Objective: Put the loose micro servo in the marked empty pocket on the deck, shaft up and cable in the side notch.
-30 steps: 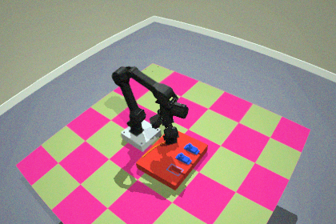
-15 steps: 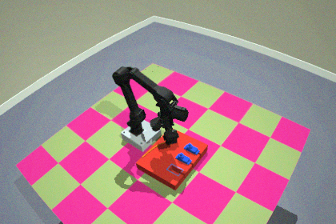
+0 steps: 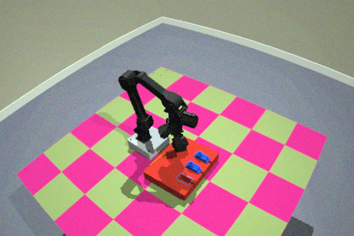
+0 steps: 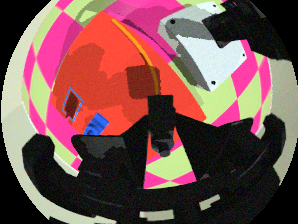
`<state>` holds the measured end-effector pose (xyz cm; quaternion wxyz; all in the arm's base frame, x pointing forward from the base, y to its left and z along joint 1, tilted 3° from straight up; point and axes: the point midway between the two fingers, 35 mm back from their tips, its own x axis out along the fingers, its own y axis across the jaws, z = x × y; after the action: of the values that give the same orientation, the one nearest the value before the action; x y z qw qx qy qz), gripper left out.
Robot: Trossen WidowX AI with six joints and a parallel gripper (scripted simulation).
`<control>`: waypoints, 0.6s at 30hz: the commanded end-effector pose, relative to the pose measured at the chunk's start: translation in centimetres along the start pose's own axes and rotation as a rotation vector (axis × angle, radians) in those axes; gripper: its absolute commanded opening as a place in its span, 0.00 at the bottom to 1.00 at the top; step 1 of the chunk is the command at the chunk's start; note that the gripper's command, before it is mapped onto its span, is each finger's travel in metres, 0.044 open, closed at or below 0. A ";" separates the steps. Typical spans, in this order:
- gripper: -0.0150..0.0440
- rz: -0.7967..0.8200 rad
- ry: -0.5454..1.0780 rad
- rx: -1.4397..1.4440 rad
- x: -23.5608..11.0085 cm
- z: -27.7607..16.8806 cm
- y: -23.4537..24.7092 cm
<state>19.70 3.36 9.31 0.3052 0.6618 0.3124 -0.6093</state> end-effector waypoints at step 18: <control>0.25 0.001 -0.003 0.005 -3.0 0.9 -0.8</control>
<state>18.38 3.08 11.93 0.3027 0.6591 0.3120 -0.6137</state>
